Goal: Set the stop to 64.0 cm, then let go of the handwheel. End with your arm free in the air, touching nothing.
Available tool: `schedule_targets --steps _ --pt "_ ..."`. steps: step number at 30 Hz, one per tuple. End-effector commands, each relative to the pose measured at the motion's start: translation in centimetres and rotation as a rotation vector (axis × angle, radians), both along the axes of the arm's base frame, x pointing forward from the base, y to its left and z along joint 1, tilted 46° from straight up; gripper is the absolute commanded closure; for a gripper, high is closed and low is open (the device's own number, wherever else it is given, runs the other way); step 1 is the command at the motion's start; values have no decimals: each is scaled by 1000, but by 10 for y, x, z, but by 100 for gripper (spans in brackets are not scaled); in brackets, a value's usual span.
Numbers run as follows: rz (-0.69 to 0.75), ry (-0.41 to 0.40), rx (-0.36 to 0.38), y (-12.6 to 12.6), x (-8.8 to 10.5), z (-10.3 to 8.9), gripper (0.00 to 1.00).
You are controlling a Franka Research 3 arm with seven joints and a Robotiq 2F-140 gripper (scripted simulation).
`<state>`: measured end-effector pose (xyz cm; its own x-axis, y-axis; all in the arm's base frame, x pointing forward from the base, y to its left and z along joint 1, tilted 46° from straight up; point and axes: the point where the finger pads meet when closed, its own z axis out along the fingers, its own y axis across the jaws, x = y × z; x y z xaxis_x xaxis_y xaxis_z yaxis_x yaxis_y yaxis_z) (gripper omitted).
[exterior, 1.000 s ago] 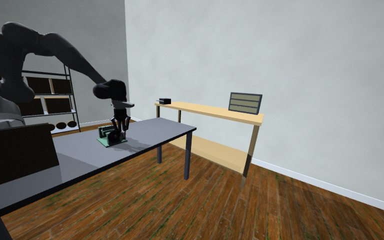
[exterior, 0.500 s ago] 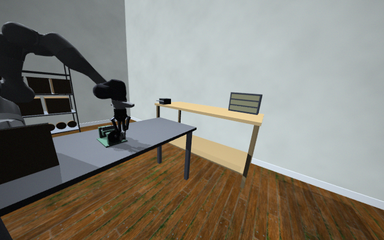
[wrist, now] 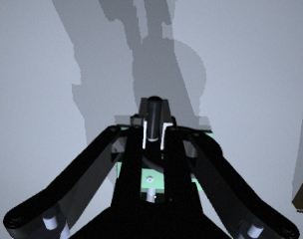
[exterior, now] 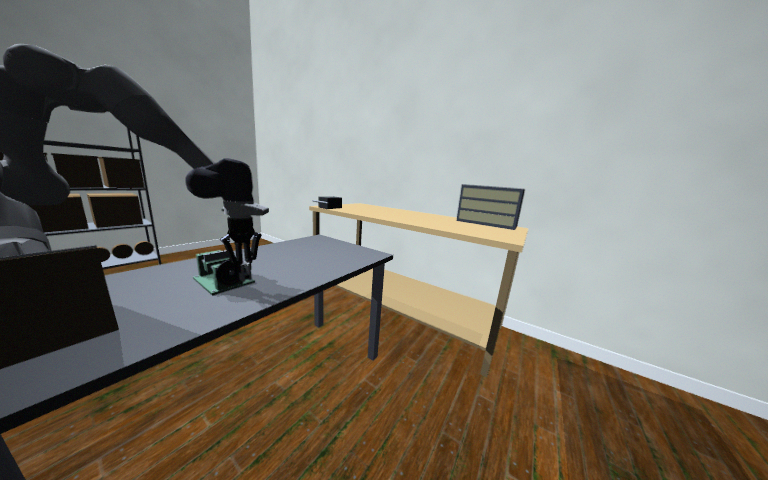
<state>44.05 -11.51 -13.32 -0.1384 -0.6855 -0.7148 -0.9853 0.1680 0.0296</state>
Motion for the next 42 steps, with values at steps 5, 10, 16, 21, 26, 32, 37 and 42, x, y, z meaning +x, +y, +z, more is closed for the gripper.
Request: schedule_targets --steps 5,10,16,21,26,32,37,42 --pt "1 0 -2 2 -1 -3 96" --pt "1 0 -2 3 -1 -4 96" --pt "1 0 -2 5 -2 -5 96" --pt "1 0 -2 6 -3 -6 96" --pt "1 0 -2 8 -5 -8 96" --pt "1 0 -2 10 -7 -10 96" --pt "1 0 -2 11 -8 -11 96" --pt "1 0 -2 13 -11 -12 96"
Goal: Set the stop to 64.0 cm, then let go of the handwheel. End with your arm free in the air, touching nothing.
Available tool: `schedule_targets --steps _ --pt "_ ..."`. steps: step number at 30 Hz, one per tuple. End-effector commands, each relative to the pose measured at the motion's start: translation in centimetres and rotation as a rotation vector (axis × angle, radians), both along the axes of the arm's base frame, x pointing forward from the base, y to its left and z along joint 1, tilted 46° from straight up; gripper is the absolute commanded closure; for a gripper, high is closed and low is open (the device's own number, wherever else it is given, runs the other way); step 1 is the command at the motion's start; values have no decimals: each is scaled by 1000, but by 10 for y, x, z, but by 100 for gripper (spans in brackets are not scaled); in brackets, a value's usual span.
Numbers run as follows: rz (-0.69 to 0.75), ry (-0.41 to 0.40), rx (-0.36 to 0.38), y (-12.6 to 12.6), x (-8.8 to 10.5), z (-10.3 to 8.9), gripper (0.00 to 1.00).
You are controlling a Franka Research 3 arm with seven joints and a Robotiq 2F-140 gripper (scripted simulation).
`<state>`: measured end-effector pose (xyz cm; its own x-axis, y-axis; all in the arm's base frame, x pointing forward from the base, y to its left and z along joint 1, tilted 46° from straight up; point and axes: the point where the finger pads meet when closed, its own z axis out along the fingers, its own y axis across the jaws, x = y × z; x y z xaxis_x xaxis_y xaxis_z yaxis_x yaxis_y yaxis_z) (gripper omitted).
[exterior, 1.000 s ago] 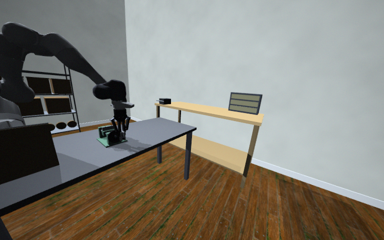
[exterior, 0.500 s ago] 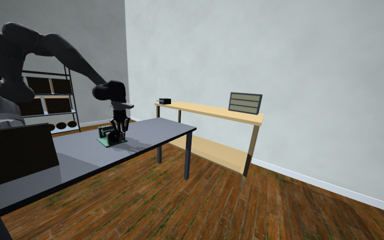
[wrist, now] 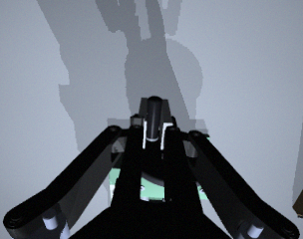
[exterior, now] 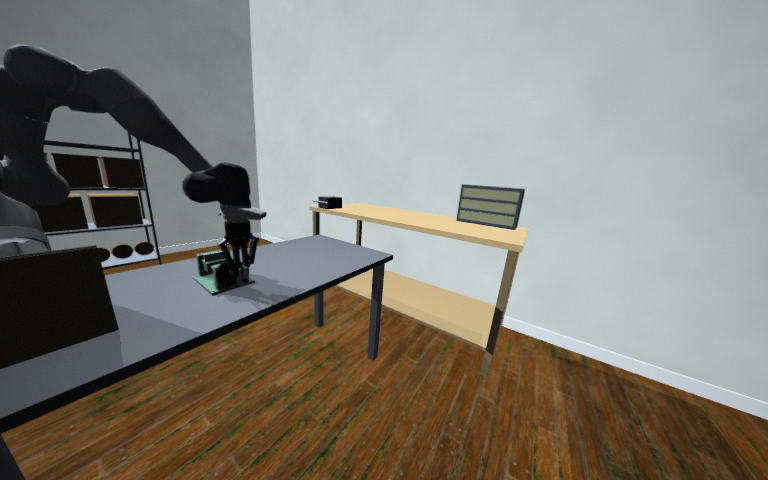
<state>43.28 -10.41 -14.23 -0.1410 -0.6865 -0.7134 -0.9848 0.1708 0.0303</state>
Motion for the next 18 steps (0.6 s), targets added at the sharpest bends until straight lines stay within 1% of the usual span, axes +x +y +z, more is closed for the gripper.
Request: schedule_targets --steps 1,18 --pt "4 -1 -1 3 -4 -4 96" --pt "4 -1 -1 9 -16 -7 96"
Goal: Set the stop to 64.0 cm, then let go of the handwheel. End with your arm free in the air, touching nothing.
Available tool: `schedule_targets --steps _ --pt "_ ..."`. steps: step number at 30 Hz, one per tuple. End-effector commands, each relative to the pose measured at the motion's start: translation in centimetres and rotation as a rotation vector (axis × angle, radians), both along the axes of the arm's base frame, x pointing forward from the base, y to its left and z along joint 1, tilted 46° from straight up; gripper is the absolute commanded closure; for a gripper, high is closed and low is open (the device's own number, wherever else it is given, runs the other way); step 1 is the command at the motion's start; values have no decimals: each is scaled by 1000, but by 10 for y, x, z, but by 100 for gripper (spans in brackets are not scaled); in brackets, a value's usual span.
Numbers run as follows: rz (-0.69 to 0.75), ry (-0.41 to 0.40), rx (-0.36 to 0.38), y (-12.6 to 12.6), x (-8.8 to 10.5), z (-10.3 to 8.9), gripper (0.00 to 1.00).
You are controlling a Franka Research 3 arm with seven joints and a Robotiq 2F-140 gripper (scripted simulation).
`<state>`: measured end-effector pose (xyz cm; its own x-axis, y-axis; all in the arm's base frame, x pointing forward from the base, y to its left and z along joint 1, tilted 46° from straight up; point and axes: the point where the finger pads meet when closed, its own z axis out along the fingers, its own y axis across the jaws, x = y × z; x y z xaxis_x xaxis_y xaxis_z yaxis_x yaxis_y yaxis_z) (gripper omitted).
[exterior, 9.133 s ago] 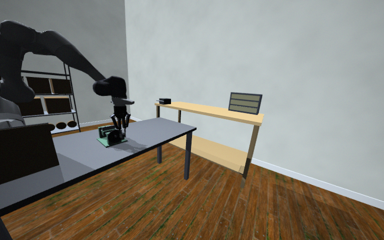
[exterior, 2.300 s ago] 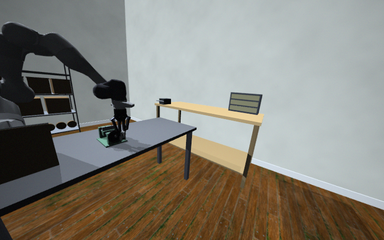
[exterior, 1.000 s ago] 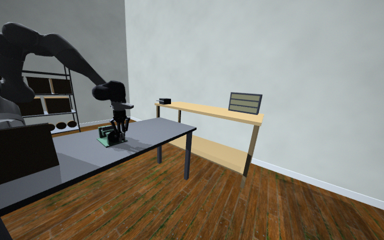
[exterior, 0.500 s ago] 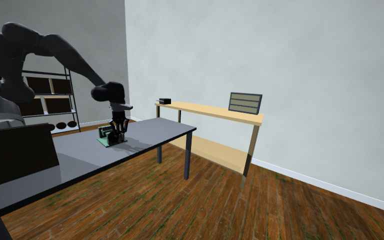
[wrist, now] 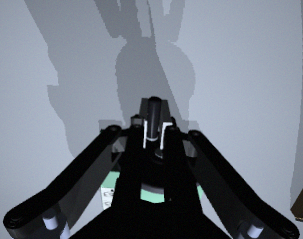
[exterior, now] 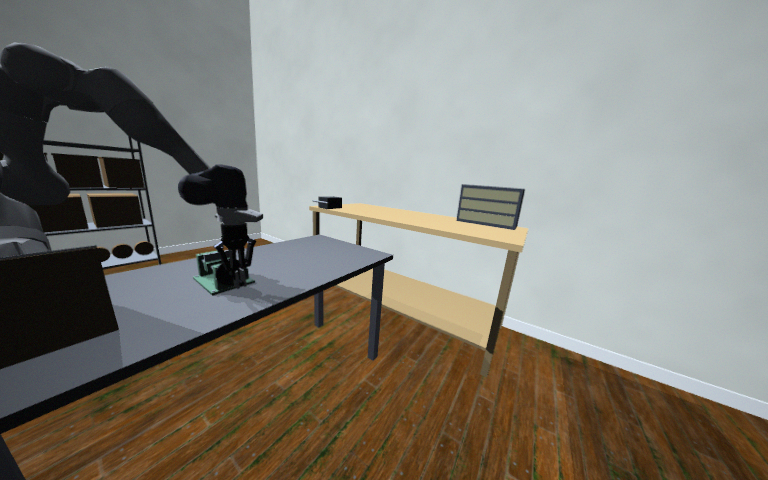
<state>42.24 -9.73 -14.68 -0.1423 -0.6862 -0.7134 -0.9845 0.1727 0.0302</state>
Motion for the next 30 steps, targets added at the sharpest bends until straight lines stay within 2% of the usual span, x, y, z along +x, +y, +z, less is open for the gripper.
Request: schedule_targets --steps 1,30 --pt "6 -1 -1 2 -6 -2 96" --pt "6 -1 -1 1 -37 5 96"
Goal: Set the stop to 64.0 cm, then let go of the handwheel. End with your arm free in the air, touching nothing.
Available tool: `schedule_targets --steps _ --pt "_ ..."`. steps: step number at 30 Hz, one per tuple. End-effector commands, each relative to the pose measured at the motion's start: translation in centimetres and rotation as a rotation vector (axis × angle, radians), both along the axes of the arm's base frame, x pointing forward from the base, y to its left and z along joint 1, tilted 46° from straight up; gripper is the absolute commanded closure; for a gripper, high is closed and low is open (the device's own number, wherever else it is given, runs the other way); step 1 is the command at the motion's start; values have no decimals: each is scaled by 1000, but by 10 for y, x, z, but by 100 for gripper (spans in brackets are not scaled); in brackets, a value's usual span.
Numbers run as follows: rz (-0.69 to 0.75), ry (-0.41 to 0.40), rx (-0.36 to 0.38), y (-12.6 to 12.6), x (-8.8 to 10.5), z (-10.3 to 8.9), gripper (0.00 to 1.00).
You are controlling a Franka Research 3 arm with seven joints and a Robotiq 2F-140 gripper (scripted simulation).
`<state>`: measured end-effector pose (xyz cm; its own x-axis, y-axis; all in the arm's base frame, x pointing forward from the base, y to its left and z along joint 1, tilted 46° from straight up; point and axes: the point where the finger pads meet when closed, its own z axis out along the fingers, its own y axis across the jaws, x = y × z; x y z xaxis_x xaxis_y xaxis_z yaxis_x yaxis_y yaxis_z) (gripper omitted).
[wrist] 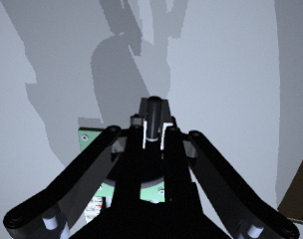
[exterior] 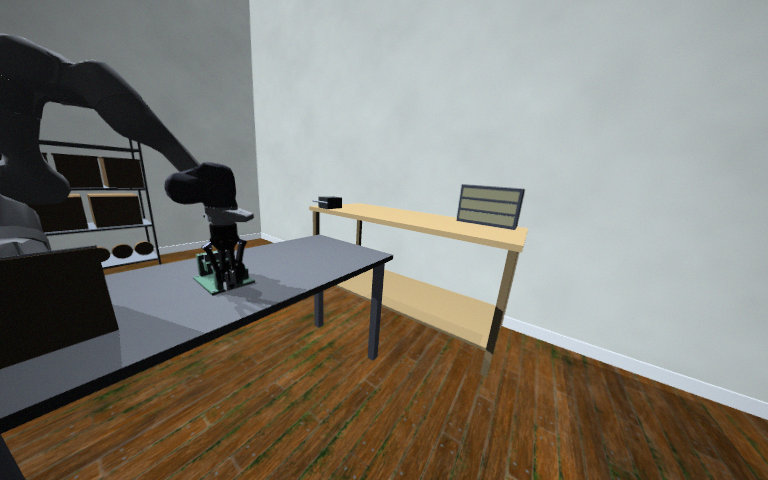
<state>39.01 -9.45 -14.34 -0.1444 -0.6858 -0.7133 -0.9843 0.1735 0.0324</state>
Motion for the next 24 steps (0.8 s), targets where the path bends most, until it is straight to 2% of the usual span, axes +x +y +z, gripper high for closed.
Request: schedule_targets --steps 1,16,24 --pt "6 -3 -1 -3 -6 2 96" --pt "6 -3 -1 -19 -18 20 96" --pt "6 -3 -1 -36 -12 36 96"
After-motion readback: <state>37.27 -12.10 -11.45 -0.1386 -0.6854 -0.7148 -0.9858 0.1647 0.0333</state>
